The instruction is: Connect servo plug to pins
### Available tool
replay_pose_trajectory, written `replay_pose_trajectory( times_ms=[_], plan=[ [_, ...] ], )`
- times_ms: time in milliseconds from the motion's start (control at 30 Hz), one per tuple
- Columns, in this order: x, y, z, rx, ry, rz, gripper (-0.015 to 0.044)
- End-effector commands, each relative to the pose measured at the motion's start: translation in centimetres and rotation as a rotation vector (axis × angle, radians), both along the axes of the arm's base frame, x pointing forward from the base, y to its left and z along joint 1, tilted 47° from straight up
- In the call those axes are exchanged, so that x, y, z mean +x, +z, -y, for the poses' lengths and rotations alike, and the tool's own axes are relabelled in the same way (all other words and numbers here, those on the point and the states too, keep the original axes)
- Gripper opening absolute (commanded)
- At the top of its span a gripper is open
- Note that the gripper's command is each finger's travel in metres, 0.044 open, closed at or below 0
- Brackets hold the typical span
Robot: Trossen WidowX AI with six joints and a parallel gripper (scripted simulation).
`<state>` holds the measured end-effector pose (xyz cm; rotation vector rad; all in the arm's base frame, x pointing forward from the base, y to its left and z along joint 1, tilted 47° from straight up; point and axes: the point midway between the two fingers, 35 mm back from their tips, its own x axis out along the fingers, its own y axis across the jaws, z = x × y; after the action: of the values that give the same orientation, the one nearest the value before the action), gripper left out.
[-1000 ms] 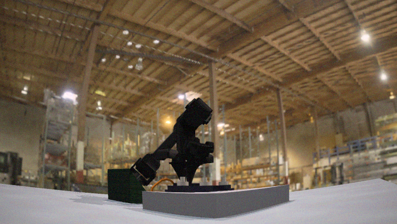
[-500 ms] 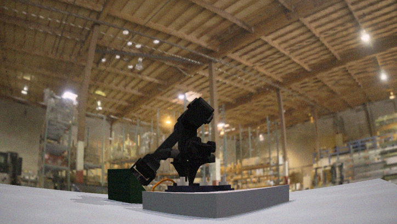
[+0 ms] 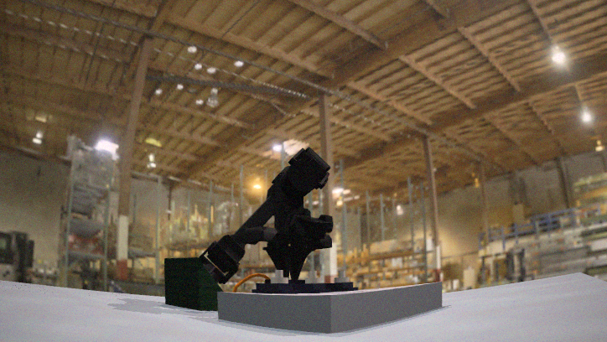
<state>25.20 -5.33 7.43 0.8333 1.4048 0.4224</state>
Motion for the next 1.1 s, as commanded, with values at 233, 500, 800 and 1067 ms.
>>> replay_pose_trajectory(
  times_ms=[233, 500, 800, 1067],
  plan=[
    [0.3, 0.1, 0.0, -0.001, -0.004, 0.000, 0.0184],
    [-0.3, 3.1, 3.2, -0.004, -0.004, -0.001, 0.0394],
    [-0.7, 4.2, 4.2, -0.002, -0.004, -0.001, 0.0440],
    [-0.7, 4.2, 4.2, -0.002, -0.004, -0.001, 0.0440]
  ],
)
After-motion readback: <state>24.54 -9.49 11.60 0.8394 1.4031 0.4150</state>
